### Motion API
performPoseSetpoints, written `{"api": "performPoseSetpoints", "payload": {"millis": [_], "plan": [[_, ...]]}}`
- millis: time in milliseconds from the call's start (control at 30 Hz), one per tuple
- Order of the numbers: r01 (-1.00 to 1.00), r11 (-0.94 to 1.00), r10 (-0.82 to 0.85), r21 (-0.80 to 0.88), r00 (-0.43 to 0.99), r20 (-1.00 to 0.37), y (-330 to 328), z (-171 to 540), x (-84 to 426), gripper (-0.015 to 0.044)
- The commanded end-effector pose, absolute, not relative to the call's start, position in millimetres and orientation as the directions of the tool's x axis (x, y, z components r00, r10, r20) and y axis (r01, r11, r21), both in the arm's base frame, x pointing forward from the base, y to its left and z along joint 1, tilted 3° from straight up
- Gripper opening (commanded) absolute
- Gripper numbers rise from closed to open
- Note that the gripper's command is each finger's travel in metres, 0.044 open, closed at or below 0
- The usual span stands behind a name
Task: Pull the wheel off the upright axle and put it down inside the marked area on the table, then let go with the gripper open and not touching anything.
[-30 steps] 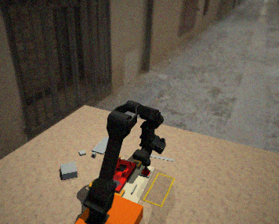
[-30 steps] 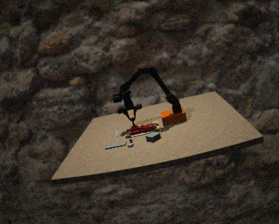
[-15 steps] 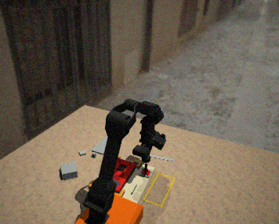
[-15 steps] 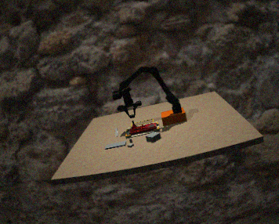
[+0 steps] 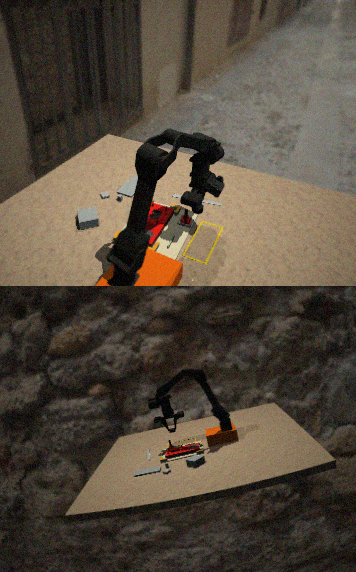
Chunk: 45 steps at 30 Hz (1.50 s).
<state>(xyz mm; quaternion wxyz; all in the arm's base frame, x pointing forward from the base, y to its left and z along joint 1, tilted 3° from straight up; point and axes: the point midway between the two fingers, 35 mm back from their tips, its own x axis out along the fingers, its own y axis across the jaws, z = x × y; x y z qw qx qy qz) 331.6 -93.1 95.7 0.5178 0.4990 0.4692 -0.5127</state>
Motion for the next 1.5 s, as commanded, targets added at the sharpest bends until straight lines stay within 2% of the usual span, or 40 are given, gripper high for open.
{"api": "performPoseSetpoints", "payload": {"millis": [0,167,633,1067,1267,1467], "plan": [[0.999,-0.021,-0.061,0.037,0.036,-0.997,-115,98,315,0.0],[0.999,-0.021,-0.064,0.038,0.037,-0.997,-135,101,300,0.0],[0.999,-0.022,-0.064,0.038,0.036,-0.997,-137,78,300,0.0],[0.999,-0.022,-0.064,0.037,0.036,-0.997,-142,0,303,0.0],[0.999,-0.022,-0.064,0.037,0.036,-0.997,-142,-4,302,0.0],[0.999,-0.026,-0.067,0.031,0.029,-0.997,-143,2,302,0.0157]]}}
